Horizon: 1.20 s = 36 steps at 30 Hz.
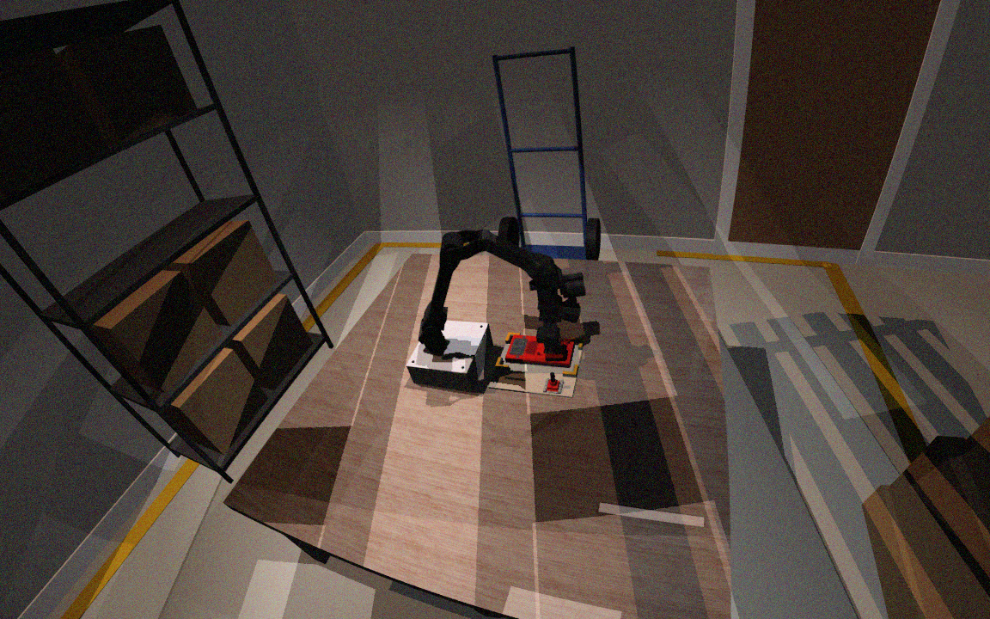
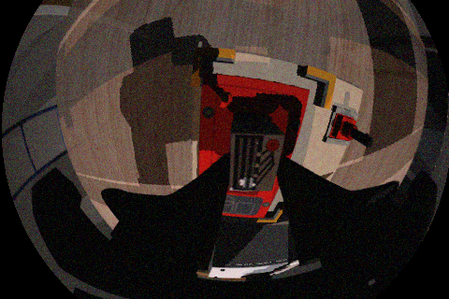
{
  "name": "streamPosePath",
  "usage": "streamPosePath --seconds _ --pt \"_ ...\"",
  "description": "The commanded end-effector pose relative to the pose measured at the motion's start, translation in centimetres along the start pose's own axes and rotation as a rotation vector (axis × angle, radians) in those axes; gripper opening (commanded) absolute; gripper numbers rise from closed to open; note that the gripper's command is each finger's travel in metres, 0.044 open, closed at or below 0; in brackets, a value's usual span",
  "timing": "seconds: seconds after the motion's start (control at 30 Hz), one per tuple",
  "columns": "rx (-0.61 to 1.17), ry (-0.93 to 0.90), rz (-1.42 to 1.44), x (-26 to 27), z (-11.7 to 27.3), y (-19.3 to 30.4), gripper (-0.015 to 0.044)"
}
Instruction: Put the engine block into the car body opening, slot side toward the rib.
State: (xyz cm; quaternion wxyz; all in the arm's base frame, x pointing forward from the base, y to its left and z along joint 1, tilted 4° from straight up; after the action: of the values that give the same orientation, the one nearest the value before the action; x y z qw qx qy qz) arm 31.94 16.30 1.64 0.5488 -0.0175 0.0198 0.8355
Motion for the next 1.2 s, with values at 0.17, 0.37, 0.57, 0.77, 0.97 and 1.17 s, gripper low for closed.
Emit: streamPosePath --seconds 0.17,0.37,0.57,0.77,0.97,1.17 --pt "-0.001 -0.003 -0.232 0.03 -0.04 -0.02 0.0158" --pt "-0.001 -0.003 -0.254 0.02 -0.04 -0.02 0.0158" --pt "-0.001 -0.003 -0.152 0.02 -0.04 -0.02 0.0158" --pt "-0.001 -0.003 0.036 -0.01 -0.03 0.00 0.0158" --pt "-0.001 -0.003 0.042 -0.01 -0.03 0.00 0.0158" --pt "-0.001 -0.003 -0.103 -0.02 -0.03 0.00 0.0158"
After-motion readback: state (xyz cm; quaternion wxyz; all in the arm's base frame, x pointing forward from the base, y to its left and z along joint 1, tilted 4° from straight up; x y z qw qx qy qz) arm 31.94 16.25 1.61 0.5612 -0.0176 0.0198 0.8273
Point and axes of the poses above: the point midway between the two fingers, 35 mm back from their tips, its own z axis back along the fingers, its own x axis across the jaws, y = z × x, the point moved 1 cm from there along z, back along the fingers, and after that the axes turned 6 degrees about z, right-handed, at the moved point
